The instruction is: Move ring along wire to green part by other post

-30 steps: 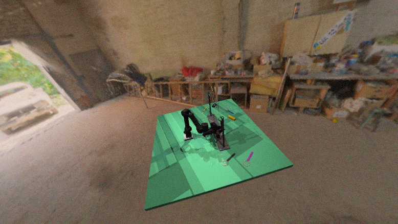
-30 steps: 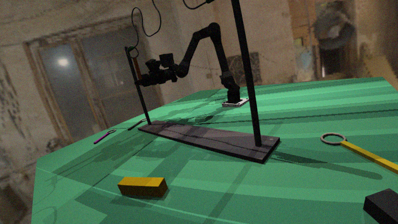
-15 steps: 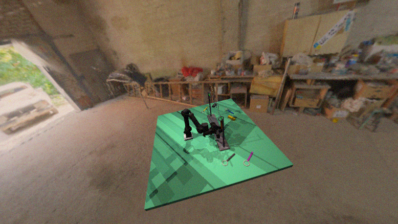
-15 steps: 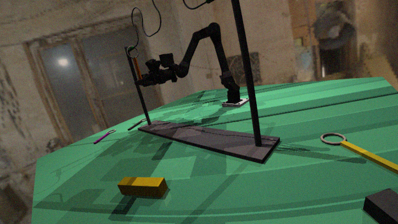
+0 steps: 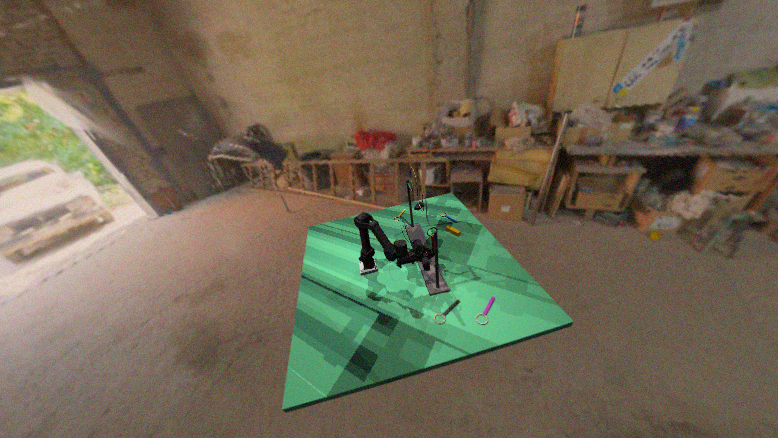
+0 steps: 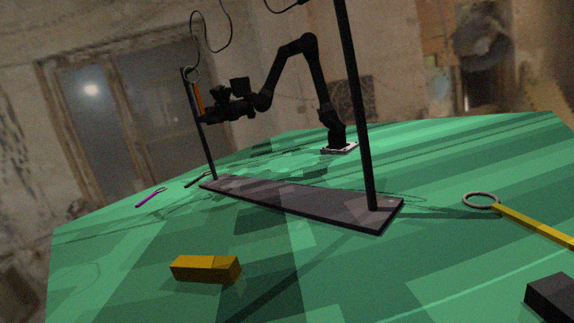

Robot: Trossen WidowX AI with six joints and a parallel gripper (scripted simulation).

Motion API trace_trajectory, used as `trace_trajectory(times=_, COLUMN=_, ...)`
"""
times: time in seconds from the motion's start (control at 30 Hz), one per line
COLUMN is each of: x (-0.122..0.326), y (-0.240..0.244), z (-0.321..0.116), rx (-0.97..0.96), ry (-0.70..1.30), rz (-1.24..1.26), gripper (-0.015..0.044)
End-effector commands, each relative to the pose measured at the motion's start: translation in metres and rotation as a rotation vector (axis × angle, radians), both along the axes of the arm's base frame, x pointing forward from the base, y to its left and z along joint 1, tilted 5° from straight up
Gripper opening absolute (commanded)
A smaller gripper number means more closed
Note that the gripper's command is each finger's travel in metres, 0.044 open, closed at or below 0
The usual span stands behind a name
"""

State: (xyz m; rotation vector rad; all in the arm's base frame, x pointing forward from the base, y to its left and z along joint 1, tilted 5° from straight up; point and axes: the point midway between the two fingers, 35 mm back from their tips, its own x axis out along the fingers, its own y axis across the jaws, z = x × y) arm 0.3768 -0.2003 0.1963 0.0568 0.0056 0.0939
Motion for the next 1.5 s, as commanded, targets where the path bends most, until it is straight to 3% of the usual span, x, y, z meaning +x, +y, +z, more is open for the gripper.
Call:
trace_trajectory(times=0.0, x=0.000, y=0.000, z=0.000, rx=-0.001, ry=0.000, rz=0.000, gripper=-0.0150)
trace_trajectory(times=1.47, x=0.000, y=0.007, z=0.016, rx=0.006, ry=-0.002, rz=-0.012, gripper=-0.0150)
